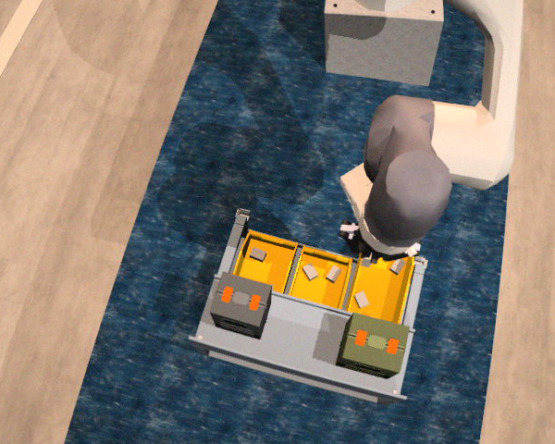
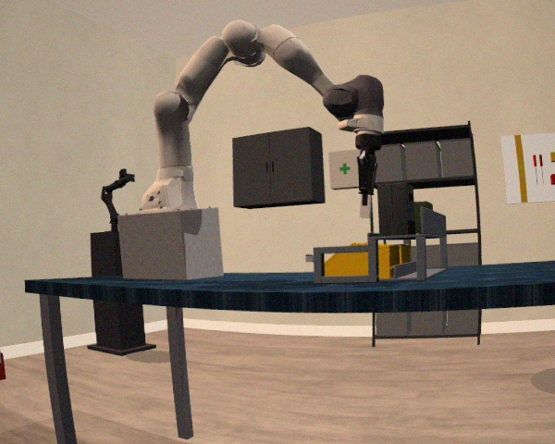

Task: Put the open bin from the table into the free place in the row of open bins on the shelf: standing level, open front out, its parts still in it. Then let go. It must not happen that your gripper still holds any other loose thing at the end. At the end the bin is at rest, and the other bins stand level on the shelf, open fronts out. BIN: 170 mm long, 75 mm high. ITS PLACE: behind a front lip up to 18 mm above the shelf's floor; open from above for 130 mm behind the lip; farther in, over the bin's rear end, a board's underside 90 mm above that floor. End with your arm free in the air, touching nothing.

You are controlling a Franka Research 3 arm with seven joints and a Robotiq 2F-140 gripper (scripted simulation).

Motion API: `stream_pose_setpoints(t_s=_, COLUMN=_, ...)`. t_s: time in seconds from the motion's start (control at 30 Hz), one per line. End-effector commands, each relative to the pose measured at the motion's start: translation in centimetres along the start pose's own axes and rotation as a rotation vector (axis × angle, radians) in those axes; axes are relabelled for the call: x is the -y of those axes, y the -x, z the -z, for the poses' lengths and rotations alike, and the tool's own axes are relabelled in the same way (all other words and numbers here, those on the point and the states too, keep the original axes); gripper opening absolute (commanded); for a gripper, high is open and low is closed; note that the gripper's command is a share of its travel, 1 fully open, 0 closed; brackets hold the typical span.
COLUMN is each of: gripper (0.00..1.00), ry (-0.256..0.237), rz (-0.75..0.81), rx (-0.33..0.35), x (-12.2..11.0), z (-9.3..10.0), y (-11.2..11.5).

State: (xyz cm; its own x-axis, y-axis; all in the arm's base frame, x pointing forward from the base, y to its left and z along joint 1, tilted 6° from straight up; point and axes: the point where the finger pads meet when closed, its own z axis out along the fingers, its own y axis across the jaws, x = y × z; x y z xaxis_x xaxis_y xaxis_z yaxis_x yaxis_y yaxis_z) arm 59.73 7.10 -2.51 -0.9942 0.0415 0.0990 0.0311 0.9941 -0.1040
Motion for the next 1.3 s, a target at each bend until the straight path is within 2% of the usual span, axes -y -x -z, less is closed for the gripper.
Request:
stream_pose_setpoints(t_s=0.0, gripper=0.00, ry=-0.003, rz=-0.005, rx=-0.002, x=0.2, z=0.0, y=-0.1)
stream_pose_setpoints(t_s=0.83, gripper=0.00, ry=-0.003, rz=-0.001, rx=-0.002, x=0.1, z=0.0, y=-0.1)
stream_pose_setpoints(t_s=0.9, gripper=0.00, ry=-0.009, rz=0.081, rx=0.004, x=0.1, z=-0.3, y=-0.6)
stream_pose_setpoints(t_s=0.97, gripper=0.00, ry=-0.009, rz=0.081, rx=0.004, x=0.1, z=-0.3, y=-0.6)
stream_pose_setpoints(t_s=1.03, gripper=0.00, ry=-0.020, rz=0.231, rx=0.013, x=-0.2, z=-0.8, y=-1.7)
stream_pose_setpoints(t_s=1.27, gripper=0.00, ry=-0.031, rz=0.393, rx=0.022, x=-0.5, z=-1.4, y=-2.8)
